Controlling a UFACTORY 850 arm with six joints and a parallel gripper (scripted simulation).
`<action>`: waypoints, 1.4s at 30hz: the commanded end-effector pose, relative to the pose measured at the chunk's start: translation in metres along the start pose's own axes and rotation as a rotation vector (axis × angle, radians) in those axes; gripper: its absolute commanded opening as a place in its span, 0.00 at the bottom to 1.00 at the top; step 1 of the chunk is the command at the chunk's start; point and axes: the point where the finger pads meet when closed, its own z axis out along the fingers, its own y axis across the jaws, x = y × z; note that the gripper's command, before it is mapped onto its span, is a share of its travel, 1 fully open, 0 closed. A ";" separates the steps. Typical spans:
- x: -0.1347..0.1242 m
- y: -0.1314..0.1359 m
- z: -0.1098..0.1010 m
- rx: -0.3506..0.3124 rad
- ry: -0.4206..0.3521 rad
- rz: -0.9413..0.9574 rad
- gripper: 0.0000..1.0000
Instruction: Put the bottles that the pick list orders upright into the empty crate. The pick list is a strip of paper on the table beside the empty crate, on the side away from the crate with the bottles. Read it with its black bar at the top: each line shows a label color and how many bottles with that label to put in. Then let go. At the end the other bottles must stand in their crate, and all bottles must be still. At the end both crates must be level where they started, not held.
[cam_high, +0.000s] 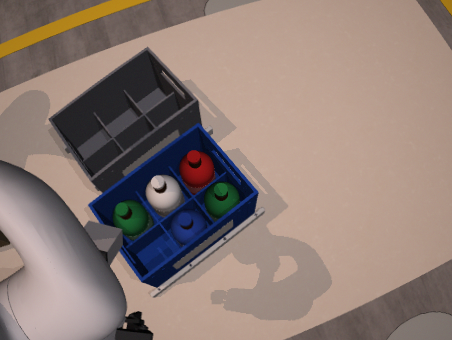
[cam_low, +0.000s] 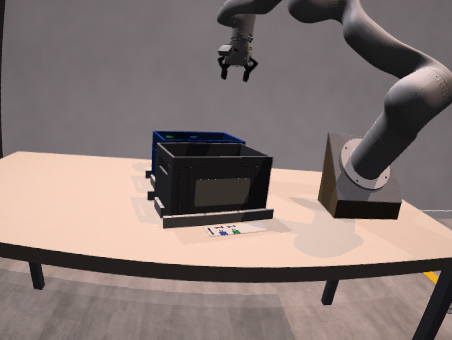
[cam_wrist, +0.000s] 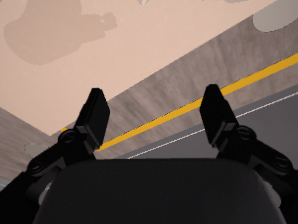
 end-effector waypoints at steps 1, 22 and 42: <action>0.000 0.000 -0.001 -0.002 -0.001 -0.001 1.00; 0.023 0.002 -0.008 -0.003 -0.013 0.062 0.65; 0.099 0.005 -0.027 -0.003 -0.032 0.187 0.65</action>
